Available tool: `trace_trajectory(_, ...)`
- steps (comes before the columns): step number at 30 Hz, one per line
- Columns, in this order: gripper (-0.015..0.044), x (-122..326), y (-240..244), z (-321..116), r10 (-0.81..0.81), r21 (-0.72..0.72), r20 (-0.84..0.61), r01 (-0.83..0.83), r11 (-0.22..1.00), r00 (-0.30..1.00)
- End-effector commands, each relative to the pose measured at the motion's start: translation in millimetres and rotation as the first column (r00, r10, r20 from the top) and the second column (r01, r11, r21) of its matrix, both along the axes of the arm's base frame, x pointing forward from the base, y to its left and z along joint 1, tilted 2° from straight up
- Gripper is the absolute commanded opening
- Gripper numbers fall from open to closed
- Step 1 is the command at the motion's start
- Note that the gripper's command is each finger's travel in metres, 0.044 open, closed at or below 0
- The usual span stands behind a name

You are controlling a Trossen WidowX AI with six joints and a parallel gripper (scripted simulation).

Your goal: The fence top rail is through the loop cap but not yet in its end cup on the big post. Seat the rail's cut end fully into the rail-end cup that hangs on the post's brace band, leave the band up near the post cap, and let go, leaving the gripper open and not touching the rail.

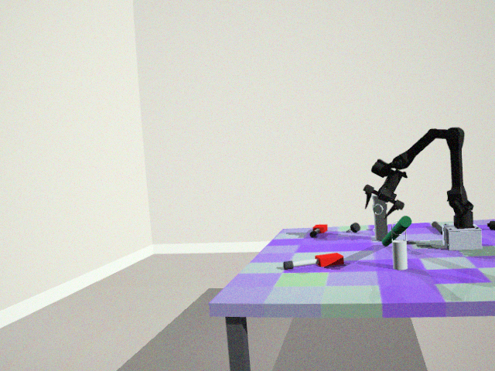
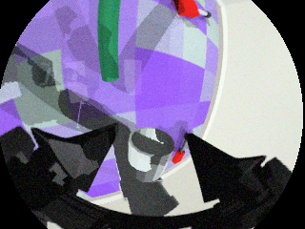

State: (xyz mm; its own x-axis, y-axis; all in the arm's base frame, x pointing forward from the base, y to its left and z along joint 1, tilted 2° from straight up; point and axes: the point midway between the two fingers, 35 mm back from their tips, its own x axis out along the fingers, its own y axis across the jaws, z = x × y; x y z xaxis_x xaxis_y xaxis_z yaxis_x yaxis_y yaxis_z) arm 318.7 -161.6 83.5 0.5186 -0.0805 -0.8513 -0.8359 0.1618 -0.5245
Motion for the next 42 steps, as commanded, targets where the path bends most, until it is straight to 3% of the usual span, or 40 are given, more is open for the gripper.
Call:
trace_trajectory(1,0.0440,0,1,-7,-0.006,0.006,-0.010,0.006,1.000,1.000)
trace_trajectory(3,0.0440,0,1,-7,-0.006,0.006,-0.010,0.006,1.000,1.000)
trace_trajectory(16,0.0099,0,1,-7,-0.006,0.006,-0.010,0.006,1.000,1.000)
trace_trajectory(18,0.0085,0,1,-7,-0.006,0.006,-0.010,0.006,1.000,1.000)
trace_trajectory(21,0.0007,-1,1,-7,0.010,0.005,-0.010,-0.010,1.000,1.000)
trace_trajectory(42,0.0000,-13,2,-8,0.130,0.002,-0.009,-0.130,0.991,0.991)
